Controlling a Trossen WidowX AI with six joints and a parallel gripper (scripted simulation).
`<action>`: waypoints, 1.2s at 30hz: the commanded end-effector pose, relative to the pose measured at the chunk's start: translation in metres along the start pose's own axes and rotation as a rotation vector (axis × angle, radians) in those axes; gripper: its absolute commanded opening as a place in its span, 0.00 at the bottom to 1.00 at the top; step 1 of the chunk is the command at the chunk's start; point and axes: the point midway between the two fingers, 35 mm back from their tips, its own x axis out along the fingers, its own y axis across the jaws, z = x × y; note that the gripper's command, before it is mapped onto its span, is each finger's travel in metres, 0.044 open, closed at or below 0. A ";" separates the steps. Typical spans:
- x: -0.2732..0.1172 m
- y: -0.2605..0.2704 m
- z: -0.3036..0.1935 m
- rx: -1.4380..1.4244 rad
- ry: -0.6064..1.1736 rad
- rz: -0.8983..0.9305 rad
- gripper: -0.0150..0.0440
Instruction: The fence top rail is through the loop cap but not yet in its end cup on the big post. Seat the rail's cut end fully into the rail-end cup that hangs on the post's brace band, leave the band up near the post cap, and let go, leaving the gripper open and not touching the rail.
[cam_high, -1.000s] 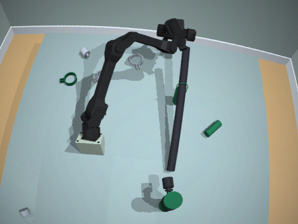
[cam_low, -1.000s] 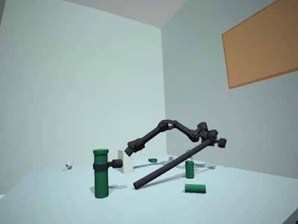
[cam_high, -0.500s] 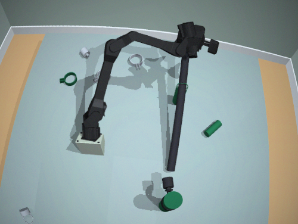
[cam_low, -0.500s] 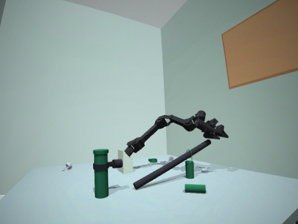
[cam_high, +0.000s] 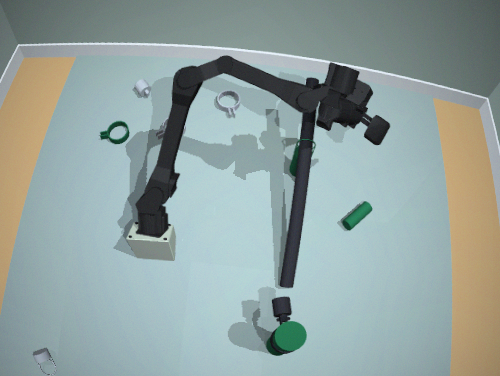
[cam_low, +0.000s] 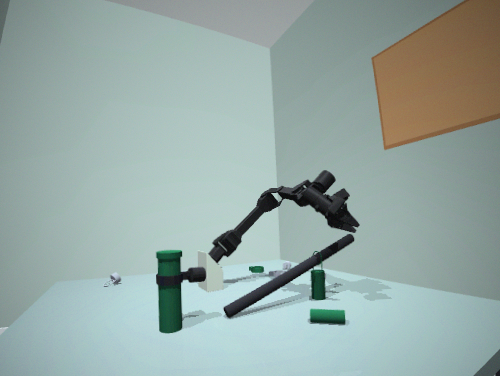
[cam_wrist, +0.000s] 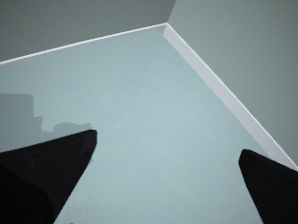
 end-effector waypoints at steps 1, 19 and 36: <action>-0.035 -0.050 -0.044 0.104 0.110 -0.113 1.00; -0.216 -0.094 -0.205 0.686 0.417 -0.313 1.00; -0.249 -0.118 -0.242 0.287 0.480 -0.196 1.00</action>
